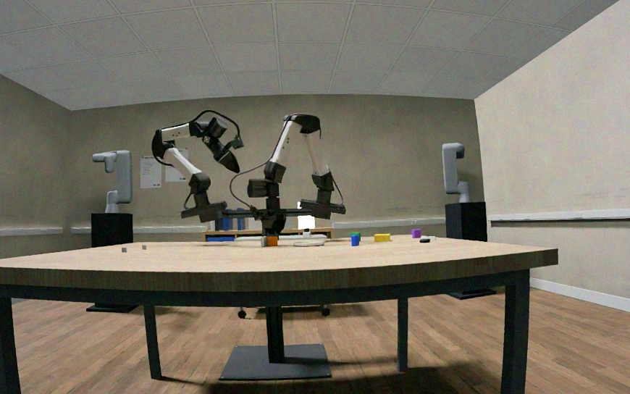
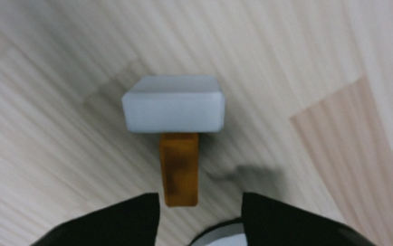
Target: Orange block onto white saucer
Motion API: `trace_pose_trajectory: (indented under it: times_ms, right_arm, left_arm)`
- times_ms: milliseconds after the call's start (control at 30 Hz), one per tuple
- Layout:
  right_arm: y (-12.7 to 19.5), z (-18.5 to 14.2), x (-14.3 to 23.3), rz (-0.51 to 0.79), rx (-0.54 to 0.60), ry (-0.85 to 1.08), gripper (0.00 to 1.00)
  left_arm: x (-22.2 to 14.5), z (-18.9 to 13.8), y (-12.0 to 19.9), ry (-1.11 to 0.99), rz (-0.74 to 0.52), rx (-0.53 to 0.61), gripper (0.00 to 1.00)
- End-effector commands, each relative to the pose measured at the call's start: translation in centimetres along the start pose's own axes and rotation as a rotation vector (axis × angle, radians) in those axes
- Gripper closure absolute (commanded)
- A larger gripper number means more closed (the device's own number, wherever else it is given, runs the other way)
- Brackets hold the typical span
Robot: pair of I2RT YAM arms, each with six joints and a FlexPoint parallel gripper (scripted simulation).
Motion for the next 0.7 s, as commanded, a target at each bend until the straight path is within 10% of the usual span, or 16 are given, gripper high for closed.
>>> trace_pose_trajectory:
  times_ms: [0, 667]
  right_arm:
    - [1.0, 0.1, 0.1, -0.013, 0.006, 0.001, 0.00]
    - [1.0, 0.1, 0.1, -0.013, 0.009, -0.002, 0.00]
  left_arm:
    - [1.1, 0.2, 0.8, -0.008, 0.025, -0.019, 0.57]
    - [2.4, 0.3, -3.9, -0.006, 0.031, -0.017, 0.62]
Point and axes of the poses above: on each arm, the point where the finger pads meet when closed, its own y axis back along the fingers, its own x axis across the jaws, z = x × y, the point moved 3 cm from there along y, back along the fingers, and after that the axes turned 15 degrees about -y, right-handed, at the moved point
